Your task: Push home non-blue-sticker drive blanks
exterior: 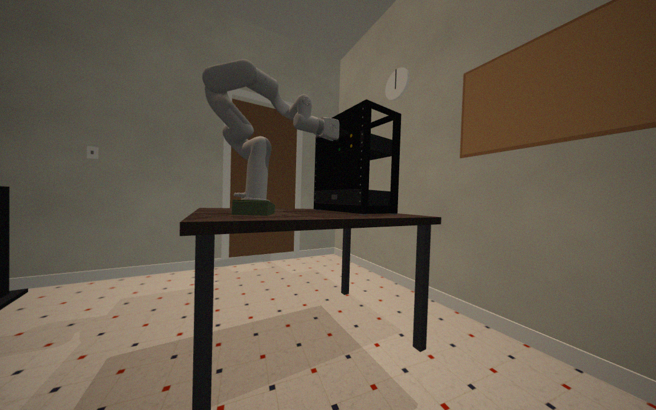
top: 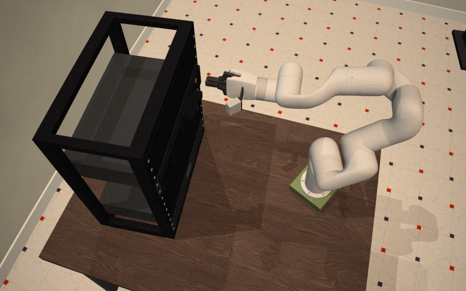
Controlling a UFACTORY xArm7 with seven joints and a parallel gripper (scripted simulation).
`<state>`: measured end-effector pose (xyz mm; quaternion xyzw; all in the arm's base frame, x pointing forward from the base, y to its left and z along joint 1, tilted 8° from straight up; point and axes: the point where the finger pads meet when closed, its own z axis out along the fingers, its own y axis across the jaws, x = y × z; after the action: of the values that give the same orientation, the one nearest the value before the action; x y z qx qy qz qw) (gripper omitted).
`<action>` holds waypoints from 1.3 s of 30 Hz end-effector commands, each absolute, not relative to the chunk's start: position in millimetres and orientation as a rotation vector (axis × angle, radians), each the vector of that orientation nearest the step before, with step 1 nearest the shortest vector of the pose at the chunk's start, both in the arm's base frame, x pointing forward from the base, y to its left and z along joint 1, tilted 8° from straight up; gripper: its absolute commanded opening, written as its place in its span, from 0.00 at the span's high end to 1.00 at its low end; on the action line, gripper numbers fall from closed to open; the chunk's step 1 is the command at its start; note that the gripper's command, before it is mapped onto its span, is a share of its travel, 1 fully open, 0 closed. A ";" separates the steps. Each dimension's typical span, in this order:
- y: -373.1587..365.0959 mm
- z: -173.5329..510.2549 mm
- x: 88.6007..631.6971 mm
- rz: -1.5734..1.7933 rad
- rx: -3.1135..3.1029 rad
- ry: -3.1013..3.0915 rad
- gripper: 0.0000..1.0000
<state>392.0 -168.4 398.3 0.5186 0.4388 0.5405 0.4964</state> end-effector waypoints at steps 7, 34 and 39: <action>-166.6 396.7 345.1 1.311 1.255 1.063 1.00; -166.1 395.6 331.7 1.311 1.255 1.063 1.00; -166.1 395.6 331.7 1.311 1.255 1.063 1.00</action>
<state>331.8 -165.5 394.1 0.5188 0.4392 0.5412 0.4950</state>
